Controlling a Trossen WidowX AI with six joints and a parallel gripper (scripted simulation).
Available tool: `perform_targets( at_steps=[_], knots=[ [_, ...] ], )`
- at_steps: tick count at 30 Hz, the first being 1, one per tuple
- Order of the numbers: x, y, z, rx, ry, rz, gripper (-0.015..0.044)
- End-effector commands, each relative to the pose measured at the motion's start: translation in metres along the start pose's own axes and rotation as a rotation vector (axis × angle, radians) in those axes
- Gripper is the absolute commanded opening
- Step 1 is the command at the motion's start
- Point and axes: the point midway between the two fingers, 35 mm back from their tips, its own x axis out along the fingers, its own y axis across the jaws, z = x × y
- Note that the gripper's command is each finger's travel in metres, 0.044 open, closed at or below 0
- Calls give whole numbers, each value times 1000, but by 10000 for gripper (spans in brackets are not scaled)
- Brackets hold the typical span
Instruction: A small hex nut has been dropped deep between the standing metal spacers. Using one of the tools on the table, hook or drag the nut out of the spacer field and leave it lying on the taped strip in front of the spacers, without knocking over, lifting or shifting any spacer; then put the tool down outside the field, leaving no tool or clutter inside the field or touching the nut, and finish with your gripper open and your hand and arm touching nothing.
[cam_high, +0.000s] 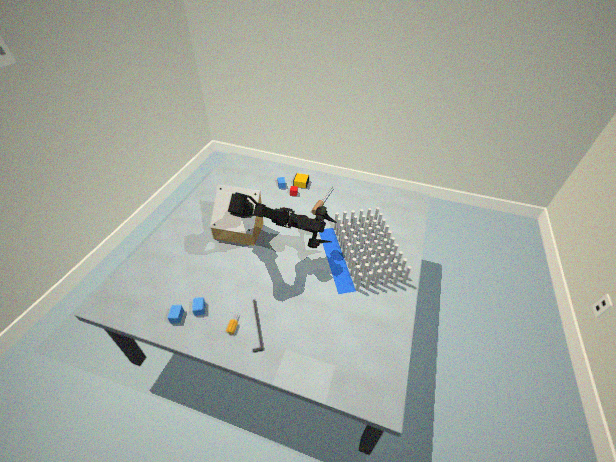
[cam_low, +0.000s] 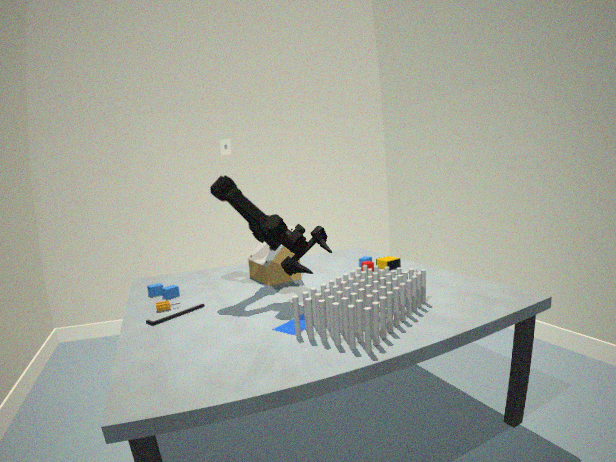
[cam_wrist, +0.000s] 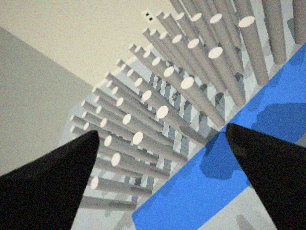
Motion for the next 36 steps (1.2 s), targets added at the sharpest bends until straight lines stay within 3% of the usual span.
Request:
perform_targets(
  at_steps=[1, 5, 18, 36],
  knots=[
    [23, 40, -34, 345, 201, 30, 440],
    [32, 76, -62, 624, 365, -2, 440],
    [30, 141, -107, 1018, 597, -168, 440],
    [-1, 218, -181, 1420, 728, -633, 440]
  ],
)
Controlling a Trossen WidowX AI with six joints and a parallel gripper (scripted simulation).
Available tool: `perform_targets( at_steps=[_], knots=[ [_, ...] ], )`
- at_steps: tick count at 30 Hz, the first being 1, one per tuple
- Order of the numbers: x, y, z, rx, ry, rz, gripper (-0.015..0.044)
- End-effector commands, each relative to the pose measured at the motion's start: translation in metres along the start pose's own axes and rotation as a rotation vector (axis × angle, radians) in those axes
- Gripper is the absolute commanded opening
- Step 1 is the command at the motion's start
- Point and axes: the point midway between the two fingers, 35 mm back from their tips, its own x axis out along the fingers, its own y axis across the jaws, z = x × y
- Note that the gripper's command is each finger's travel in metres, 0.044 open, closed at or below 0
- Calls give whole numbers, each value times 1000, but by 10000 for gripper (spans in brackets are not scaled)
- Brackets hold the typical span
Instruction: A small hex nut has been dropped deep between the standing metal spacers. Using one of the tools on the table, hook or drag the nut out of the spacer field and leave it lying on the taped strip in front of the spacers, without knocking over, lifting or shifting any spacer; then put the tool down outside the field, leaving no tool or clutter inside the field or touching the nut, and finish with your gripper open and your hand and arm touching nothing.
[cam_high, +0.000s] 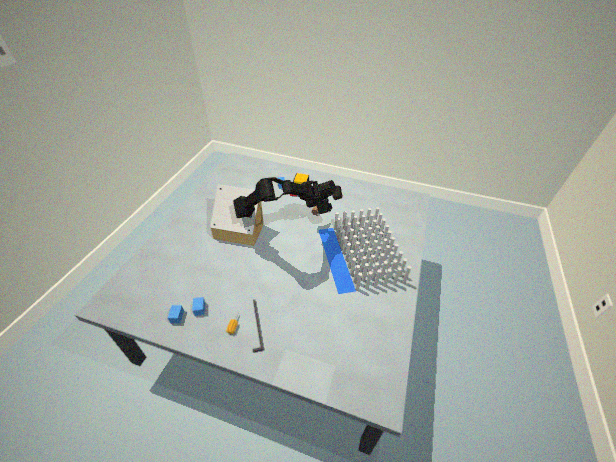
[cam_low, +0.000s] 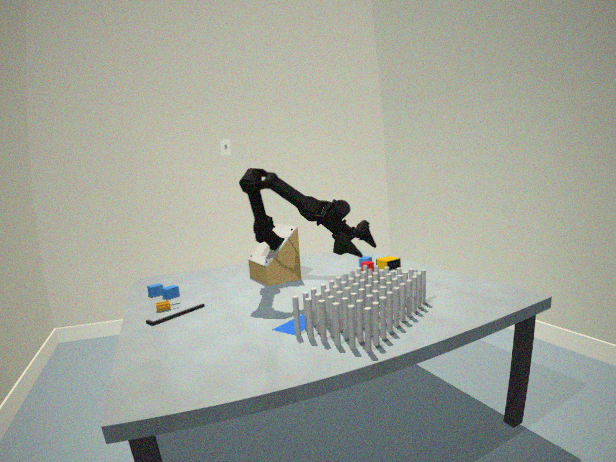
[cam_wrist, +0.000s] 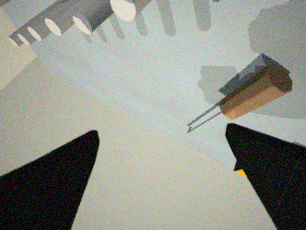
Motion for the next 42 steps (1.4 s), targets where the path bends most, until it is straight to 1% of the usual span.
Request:
perform_targets(
  at_steps=[1, 7, 22, 24, 26, 28, 42],
  knots=[
    [21, -35, -60, 349, -68, -207, 440],
    [25, -54, -85, 499, -143, -279, 440],
    [25, -55, -85, 501, -144, -280, 440],
    [33, -59, -79, 501, -144, -280, 440],
    [52, -73, -63, 500, -146, -279, 440],
    [64, -83, -51, 500, -147, -279, 440],
    [65, -85, -51, 502, -146, -280, 440]
  ],
)
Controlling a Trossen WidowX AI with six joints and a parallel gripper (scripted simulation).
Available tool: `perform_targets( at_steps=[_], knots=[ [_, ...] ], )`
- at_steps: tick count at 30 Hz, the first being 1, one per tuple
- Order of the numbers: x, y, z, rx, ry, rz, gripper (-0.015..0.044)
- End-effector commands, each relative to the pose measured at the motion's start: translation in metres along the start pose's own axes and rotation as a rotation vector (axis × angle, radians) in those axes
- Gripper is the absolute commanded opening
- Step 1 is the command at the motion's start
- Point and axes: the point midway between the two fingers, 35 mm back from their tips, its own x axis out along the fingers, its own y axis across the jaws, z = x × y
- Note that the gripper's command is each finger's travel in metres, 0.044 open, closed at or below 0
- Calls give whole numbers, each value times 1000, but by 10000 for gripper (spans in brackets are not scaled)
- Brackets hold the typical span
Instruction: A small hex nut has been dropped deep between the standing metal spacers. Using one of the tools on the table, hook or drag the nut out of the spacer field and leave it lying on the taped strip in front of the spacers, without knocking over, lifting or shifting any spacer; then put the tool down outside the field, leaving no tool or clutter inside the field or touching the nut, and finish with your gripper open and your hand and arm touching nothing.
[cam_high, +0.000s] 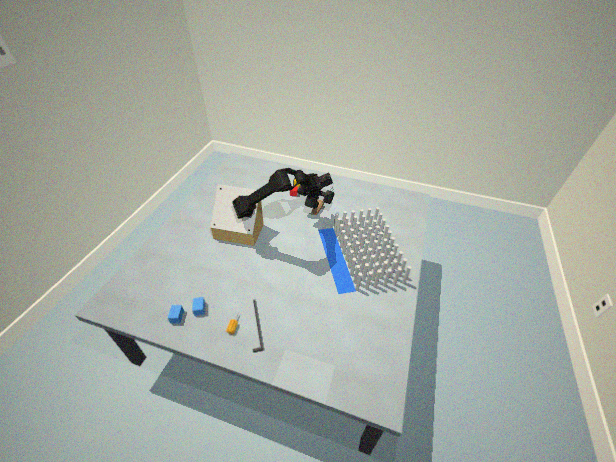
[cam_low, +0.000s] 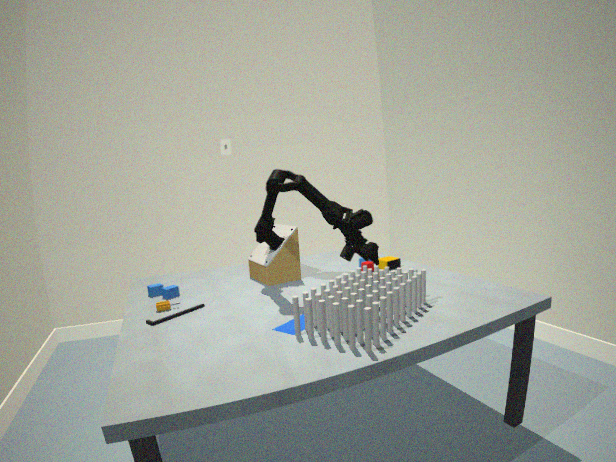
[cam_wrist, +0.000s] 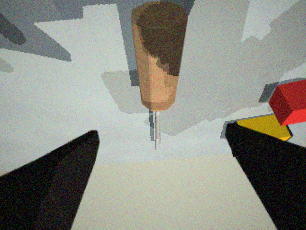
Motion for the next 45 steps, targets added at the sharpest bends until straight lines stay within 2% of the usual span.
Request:
perform_targets(
  at_steps=[1, 7, 20, 45],
  knots=[
    [2, -1, 0, -3, -2, 3, 440],
    [2, -1, 0, -3, -2, 3, 282],
    [3, 0, 0, -3, -2, 3, 280],
    [38, 1, 23, -3, -4, 4, 280]
  ],
)
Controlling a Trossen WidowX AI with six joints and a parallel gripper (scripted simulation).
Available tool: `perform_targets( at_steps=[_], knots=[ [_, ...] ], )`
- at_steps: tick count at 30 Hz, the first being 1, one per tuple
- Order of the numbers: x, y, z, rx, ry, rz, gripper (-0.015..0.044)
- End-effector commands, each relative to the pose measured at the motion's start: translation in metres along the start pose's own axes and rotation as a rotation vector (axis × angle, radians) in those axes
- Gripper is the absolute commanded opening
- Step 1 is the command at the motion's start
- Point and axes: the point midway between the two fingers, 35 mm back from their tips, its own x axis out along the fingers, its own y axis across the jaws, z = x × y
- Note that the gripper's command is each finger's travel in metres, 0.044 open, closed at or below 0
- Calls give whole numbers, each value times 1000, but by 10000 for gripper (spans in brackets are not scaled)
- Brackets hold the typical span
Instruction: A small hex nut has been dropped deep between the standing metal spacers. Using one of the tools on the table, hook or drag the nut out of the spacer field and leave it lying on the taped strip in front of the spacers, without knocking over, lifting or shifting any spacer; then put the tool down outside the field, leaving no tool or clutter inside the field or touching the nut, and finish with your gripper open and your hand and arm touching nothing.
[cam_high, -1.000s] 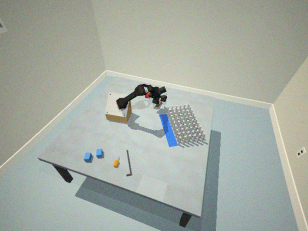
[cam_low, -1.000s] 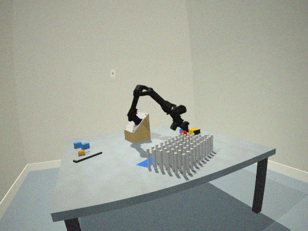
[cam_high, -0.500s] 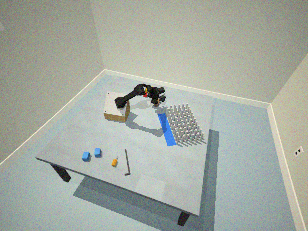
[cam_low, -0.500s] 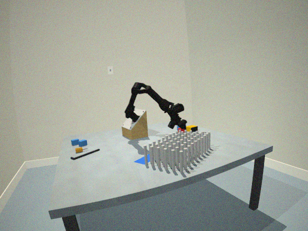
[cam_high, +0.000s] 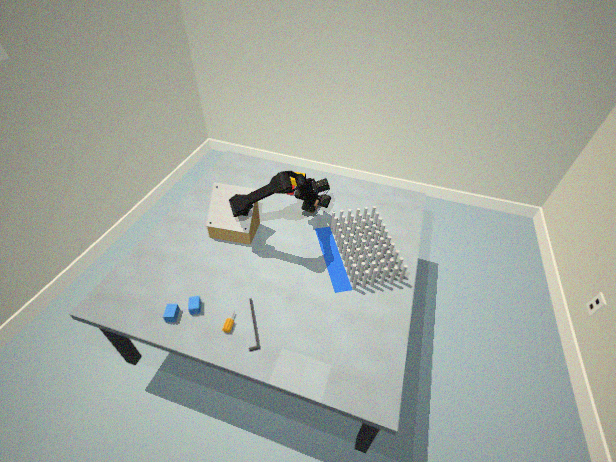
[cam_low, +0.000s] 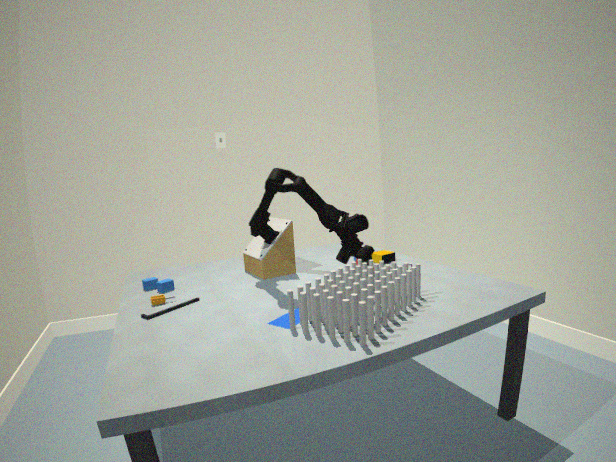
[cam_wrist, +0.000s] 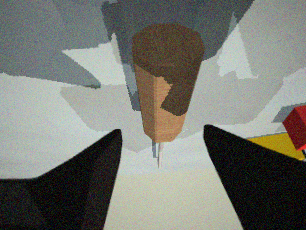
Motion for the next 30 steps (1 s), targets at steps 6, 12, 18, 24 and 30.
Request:
perform_targets(
  at_steps=[6, 12, 18, 24, 30],
  knots=[
    [14, -1, 10, -4, -3, -1, 280],
    [22, -2, 16, -4, -4, 0, 280],
    [29, -3, 21, -4, -5, 0, 280],
    [30, -3, 21, -4, -5, 0, 168],
    [30, -3, 21, -4, -5, 0, 128]
  ],
)
